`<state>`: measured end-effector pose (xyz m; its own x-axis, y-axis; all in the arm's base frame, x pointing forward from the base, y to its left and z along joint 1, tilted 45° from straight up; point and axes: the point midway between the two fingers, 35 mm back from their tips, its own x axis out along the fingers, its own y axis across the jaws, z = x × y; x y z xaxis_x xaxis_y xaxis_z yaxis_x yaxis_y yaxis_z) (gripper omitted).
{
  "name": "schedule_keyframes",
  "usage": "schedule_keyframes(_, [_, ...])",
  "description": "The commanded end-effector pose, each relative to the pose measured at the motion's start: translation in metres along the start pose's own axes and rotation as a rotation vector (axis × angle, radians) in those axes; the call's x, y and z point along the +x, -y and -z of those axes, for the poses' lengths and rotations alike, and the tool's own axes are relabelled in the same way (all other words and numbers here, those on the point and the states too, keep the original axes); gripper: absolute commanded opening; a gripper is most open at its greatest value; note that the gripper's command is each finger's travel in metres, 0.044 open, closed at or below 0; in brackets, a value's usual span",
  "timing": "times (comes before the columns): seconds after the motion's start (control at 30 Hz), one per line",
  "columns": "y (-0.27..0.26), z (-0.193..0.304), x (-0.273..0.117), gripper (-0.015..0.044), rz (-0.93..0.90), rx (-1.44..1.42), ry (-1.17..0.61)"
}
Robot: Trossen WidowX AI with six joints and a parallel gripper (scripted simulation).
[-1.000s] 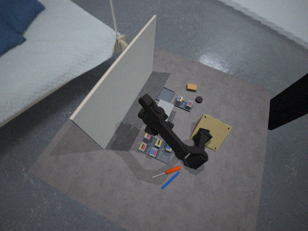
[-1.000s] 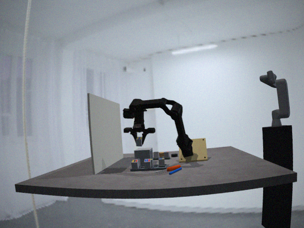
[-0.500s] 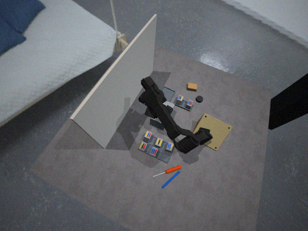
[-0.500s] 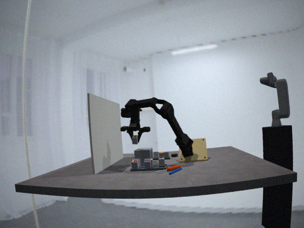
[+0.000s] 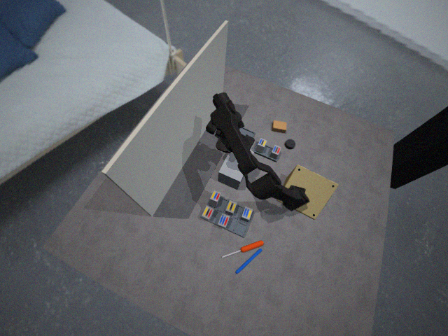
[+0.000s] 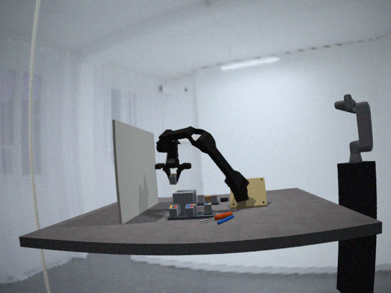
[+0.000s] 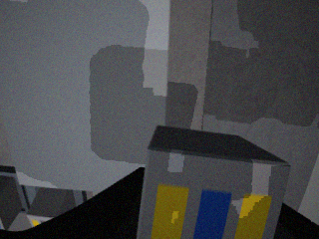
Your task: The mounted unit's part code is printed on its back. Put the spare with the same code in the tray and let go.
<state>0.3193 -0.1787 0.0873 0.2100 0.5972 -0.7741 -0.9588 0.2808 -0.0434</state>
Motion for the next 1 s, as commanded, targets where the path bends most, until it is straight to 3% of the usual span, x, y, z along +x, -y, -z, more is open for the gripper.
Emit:
schedule_keyframes(0.0, [0.003,0.023,0.005,0.0000,-0.014,-0.011,0.008])
schedule_keyframes(0.97, [-0.007,0.150,0.045,0.0000,-0.045,-0.094,0.083])
